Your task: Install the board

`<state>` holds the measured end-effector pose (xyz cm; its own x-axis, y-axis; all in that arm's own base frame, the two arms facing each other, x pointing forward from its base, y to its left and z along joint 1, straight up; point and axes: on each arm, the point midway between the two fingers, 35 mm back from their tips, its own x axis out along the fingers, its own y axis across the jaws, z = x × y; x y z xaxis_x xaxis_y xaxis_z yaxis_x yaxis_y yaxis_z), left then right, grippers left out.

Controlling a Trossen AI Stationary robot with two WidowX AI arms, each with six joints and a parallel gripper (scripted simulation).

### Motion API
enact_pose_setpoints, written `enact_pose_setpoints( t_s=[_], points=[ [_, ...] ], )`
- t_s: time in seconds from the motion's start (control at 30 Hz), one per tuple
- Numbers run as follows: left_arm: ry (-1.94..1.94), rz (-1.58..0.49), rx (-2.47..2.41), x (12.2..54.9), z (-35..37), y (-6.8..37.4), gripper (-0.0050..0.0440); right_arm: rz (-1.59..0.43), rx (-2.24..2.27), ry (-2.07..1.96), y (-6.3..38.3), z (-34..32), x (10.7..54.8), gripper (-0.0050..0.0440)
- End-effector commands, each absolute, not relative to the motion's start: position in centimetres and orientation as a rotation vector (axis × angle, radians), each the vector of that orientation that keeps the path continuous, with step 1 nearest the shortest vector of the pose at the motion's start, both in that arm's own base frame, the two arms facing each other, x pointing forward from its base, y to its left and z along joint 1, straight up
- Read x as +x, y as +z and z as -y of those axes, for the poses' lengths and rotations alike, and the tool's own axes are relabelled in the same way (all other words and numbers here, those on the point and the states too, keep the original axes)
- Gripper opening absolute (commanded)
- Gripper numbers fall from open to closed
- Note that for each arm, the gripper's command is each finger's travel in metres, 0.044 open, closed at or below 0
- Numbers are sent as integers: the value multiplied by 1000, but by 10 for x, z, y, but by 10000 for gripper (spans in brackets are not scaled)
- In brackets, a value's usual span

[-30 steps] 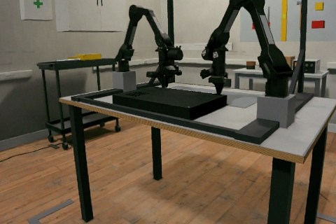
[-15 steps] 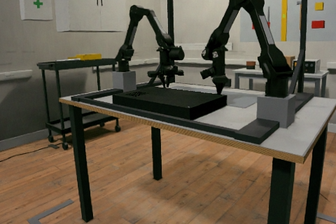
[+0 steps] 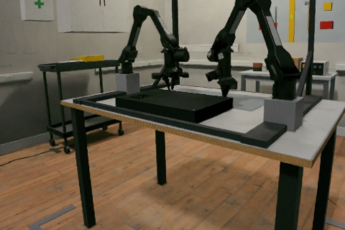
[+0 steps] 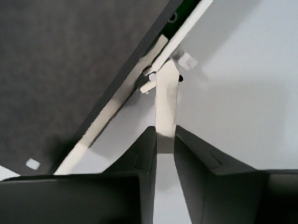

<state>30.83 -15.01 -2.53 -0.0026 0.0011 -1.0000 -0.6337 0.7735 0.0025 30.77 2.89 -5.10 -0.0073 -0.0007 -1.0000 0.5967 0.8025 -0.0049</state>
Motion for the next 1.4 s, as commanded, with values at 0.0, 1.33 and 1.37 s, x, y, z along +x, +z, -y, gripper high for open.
enact_pose_setpoints(
  t_s=[0.0, 1.33, 1.37],
  points=[
    [592, -1467, -602, 317, 153, -18, 7, -1478, 549, -550, -44, -30, 318, 8],
    [881, -1370, -887, 327, 157, -20, 7, -1357, 883, -880, -42, -35, 331, 8],
    [881, -1370, -887, 327, 157, -20, 7, -1357, 883, -880, -42, -35, 331, 8]
  ],
)
